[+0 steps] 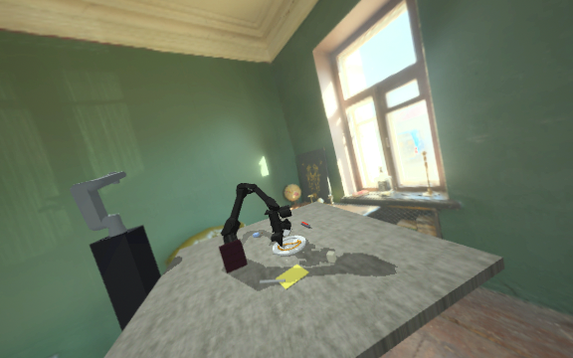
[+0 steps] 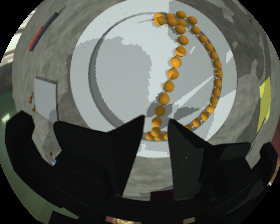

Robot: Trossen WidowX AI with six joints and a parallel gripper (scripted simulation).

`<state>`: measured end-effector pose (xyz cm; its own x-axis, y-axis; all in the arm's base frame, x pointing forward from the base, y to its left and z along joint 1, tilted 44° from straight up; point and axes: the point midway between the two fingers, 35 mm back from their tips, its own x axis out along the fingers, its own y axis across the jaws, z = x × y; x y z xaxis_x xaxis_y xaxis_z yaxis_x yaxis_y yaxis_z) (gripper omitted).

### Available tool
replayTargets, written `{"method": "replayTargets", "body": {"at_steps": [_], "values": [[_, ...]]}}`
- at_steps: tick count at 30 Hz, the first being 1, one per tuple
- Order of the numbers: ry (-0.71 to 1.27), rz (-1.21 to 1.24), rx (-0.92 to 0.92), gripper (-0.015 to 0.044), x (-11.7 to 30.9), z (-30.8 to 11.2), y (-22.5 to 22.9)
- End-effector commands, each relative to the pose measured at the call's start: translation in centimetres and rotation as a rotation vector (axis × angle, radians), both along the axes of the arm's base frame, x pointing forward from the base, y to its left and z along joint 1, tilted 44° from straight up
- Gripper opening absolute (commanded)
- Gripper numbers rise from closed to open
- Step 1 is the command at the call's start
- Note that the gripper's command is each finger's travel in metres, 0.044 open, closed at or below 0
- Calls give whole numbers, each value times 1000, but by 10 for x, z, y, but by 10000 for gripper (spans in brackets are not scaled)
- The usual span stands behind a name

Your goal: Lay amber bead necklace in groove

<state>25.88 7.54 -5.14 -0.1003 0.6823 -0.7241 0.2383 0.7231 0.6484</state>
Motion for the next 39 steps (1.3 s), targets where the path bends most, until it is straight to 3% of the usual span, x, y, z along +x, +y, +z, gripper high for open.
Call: {"method": "replayTargets", "body": {"at_steps": [1,3,39], "values": [[-1,0,0,41,0,0,0],[-1,0,0,0,0,0,0],[-1,0,0,0,0,0,0]]}}
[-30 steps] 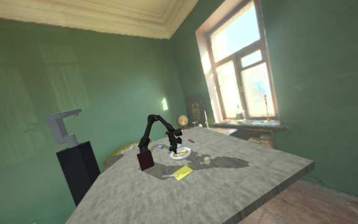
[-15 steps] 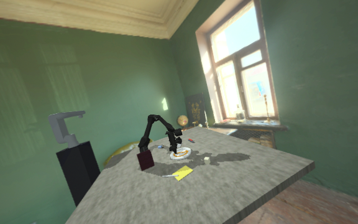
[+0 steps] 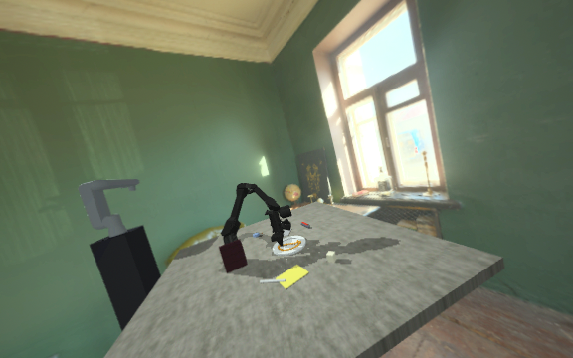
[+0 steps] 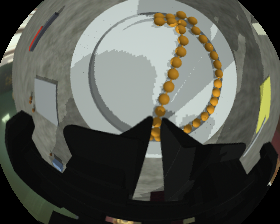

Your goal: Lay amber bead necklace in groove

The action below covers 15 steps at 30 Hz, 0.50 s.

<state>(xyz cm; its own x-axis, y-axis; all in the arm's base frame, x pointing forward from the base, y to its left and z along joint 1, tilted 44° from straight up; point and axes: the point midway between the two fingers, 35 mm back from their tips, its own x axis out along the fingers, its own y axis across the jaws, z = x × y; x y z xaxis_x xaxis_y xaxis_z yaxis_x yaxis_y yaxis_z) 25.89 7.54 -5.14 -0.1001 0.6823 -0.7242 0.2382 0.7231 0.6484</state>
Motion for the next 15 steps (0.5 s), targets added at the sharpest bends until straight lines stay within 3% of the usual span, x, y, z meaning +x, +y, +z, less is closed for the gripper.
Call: {"method": "replayTargets", "body": {"at_steps": [1,15], "values": [[-1,0,0,0,0,1,0],[7,-5,5,0,-7,19,10]]}}
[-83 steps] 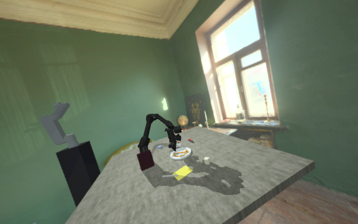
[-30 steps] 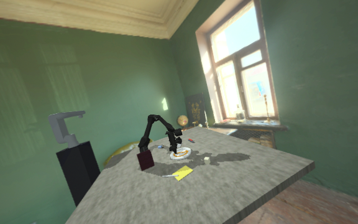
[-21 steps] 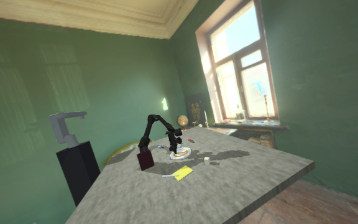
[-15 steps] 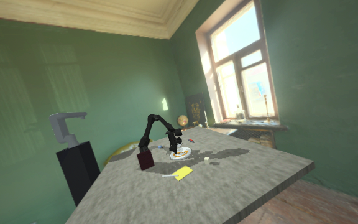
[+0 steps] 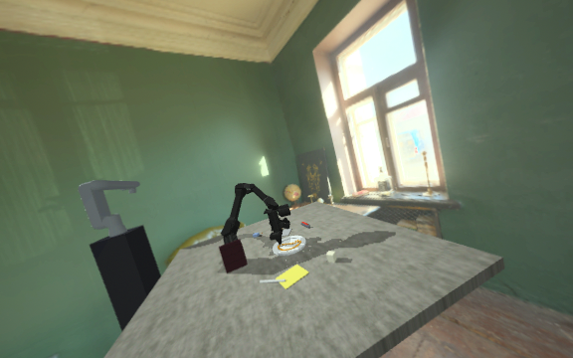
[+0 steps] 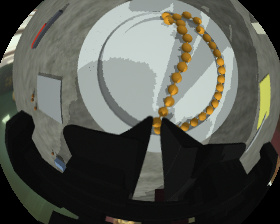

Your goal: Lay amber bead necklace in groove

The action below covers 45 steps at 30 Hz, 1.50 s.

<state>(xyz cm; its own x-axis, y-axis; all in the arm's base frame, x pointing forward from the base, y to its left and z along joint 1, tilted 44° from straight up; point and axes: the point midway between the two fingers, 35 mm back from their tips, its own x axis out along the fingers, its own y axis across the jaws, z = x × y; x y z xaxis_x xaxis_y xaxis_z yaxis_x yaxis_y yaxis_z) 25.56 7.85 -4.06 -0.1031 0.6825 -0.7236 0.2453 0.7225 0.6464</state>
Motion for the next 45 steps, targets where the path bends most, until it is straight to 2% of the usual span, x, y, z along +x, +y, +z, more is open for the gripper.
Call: {"method": "replayTargets", "body": {"at_steps": [1,16,33,45], "values": [[0,-2,6,0,-5,10,9],[1,-2,7,0,-9,10,20],[6,-3,3,440,-9,13,15],[1,-2,6,440,-8,15,14]]}}
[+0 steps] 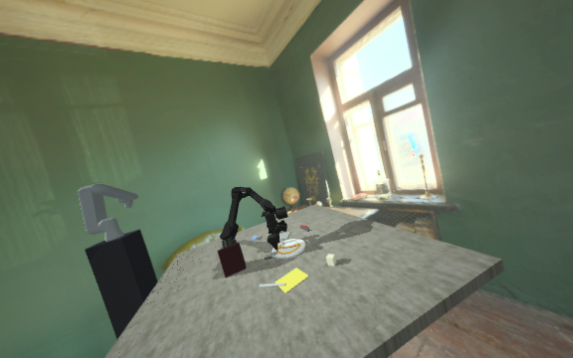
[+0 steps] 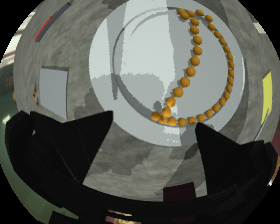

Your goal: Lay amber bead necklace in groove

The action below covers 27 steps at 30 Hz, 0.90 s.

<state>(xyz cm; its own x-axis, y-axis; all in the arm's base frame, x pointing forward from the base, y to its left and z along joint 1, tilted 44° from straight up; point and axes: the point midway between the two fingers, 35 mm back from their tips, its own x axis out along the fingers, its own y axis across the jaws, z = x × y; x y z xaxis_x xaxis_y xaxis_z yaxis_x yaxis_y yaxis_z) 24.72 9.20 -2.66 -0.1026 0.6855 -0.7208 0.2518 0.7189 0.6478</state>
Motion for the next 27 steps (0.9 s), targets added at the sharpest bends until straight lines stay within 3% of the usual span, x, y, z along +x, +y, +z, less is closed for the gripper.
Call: {"method": "replayTargets", "body": {"at_steps": [1,10,22,27], "values": [[-4,3,3,440,0,1,0],[-4,3,3,440,0,1,0],[-350,337,45,125,67,-15,-33],[-526,536,70,120,98,-27,-55]]}}
